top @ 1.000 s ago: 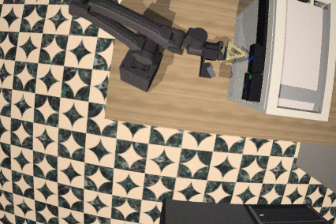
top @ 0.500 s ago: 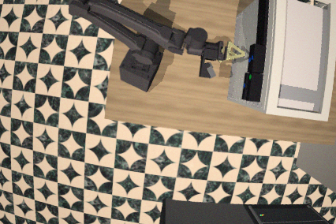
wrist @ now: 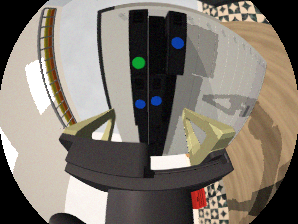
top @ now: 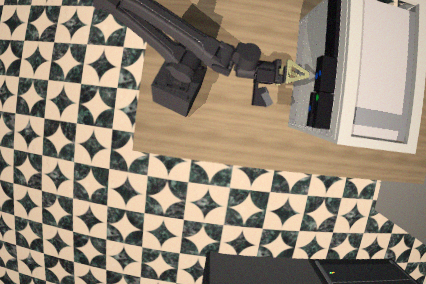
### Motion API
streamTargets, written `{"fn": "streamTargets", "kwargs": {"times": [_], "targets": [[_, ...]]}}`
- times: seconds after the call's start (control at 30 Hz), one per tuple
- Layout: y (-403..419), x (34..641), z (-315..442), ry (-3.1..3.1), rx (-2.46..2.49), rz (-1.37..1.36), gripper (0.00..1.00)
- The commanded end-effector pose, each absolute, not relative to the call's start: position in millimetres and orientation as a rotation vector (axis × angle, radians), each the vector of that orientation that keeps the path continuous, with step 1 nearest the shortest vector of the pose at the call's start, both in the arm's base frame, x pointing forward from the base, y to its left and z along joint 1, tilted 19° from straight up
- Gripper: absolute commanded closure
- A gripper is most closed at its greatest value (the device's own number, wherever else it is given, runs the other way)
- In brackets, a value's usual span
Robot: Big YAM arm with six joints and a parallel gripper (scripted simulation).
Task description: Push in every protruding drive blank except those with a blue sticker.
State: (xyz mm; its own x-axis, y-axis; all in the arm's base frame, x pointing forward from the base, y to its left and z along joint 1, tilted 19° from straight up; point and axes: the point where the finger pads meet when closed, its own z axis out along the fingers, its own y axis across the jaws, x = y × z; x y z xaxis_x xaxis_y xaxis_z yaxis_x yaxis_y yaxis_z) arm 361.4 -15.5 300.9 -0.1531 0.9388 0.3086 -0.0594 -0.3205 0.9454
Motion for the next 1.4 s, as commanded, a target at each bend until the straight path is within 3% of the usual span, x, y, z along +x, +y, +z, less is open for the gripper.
{"fn": "streamTargets", "kwargs": {"times": [0.0, 1.37], "targets": [[-44, 365, 288, 1.04, 1.329, 1.579, 0.0], [-64, 367, 275, 1.054, 1.319, 1.591, 0.0]]}}
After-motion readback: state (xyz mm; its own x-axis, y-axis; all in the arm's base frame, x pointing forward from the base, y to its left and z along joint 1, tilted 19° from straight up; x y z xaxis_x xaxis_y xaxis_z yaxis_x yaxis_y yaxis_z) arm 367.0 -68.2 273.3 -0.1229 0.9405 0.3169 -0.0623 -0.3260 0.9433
